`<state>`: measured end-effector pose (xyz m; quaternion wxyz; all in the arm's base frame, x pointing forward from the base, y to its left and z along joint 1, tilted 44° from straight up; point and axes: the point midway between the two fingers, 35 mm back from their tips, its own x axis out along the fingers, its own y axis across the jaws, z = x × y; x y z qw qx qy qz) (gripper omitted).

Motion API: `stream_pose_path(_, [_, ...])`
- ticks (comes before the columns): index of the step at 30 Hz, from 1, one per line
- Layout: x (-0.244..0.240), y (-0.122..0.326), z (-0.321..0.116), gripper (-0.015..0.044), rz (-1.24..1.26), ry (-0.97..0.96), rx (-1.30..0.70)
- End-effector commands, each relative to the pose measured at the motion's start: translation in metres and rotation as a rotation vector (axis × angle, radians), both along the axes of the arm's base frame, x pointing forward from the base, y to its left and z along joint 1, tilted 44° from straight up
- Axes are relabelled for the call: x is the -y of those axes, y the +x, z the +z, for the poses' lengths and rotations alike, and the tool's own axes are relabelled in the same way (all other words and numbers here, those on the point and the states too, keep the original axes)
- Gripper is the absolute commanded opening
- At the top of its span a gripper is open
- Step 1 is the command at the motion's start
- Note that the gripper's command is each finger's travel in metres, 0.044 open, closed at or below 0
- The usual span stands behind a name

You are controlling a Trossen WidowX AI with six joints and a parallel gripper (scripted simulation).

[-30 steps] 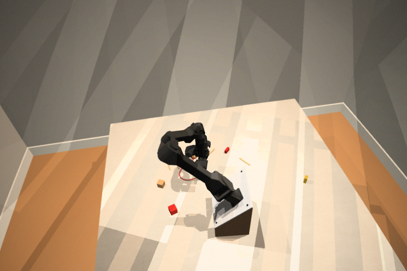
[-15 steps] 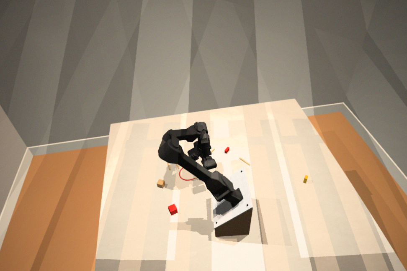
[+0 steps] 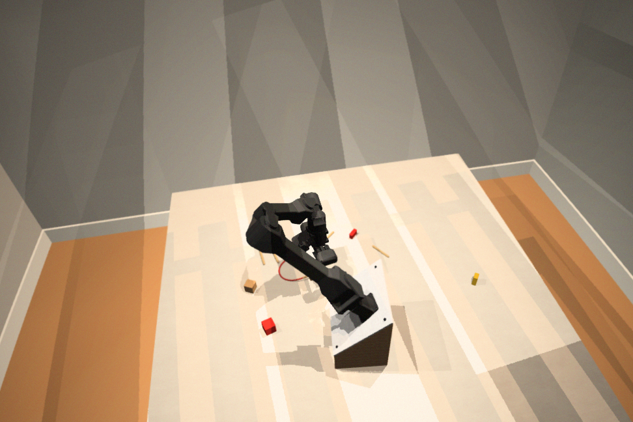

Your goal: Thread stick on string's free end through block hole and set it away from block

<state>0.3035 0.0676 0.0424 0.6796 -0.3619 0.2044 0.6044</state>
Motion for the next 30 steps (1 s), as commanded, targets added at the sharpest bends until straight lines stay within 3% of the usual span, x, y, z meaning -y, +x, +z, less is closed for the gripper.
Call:
stream_pose_path(1, [-0.005, -0.001, -0.008, 0.012, -0.002, 0.001, -0.014])
stream_pose_path(30, [-0.037, 0.006, -0.041, 0.012, -0.003, 0.005, -0.013])
